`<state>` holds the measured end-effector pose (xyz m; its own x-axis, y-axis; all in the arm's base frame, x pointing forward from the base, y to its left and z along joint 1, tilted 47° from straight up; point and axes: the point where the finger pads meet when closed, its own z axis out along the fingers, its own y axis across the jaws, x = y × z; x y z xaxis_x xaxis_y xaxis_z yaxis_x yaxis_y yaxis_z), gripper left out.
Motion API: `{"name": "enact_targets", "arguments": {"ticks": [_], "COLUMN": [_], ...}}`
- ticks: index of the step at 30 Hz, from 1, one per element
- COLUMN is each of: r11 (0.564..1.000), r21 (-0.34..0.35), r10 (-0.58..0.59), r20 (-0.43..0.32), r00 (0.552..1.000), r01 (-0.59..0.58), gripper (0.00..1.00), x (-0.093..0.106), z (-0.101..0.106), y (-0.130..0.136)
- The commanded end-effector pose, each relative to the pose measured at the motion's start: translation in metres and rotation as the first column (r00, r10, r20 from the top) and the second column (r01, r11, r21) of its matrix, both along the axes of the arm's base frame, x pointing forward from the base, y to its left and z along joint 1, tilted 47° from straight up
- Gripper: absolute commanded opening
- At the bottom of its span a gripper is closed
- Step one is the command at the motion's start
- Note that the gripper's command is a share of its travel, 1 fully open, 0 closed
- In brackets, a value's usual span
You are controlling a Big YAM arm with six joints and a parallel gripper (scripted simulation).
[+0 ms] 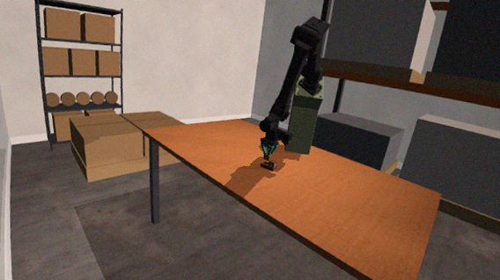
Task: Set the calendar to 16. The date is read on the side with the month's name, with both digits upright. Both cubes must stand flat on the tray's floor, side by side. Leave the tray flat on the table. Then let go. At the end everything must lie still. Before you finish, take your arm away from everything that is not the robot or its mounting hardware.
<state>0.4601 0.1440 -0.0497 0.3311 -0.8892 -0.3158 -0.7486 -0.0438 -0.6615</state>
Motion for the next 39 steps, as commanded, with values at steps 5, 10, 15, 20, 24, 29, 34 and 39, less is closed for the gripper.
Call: {"name": "enact_targets", "arguments": {"ticks": [5, 10, 15, 20, 24, 29, 34, 39], "r11": [1.000, 1.000, 1.000, 1.000, 1.000, 1.000, 1.000, 1.000], "r21": [-0.004, -0.004, -0.004, -0.003, -0.001, 0.003, 0.006, 0.006], "r10": [-0.009, -0.009, -0.009, -0.008, -0.006, -0.002, 0.004, 0.003], "r20": [-0.021, -0.021, -0.021, -0.018, -0.011, -0.004, -0.006, -0.007], "r00": [1.000, 1.000, 1.000, 1.000, 1.000, 1.000, 1.000, 1.000], "r01": [0.009, 0.009, 0.009, 0.008, 0.006, 0.002, -0.004, -0.003], "gripper": [0.28, 0.28, 0.28, 0.28, 0.28, 0.28, 0.28, 0.28], "x": [-0.003, -0.003, -0.003, -0.001, 0.001, 0.003, 0.002, 0.005], "z": [-0.009, -0.009, -0.009, -0.008, -0.007, -0.007, -0.009, -0.012], "y": [-0.007, -0.007, -0.007, -0.007, -0.004, 0.001, 0.007, 0.009]}}
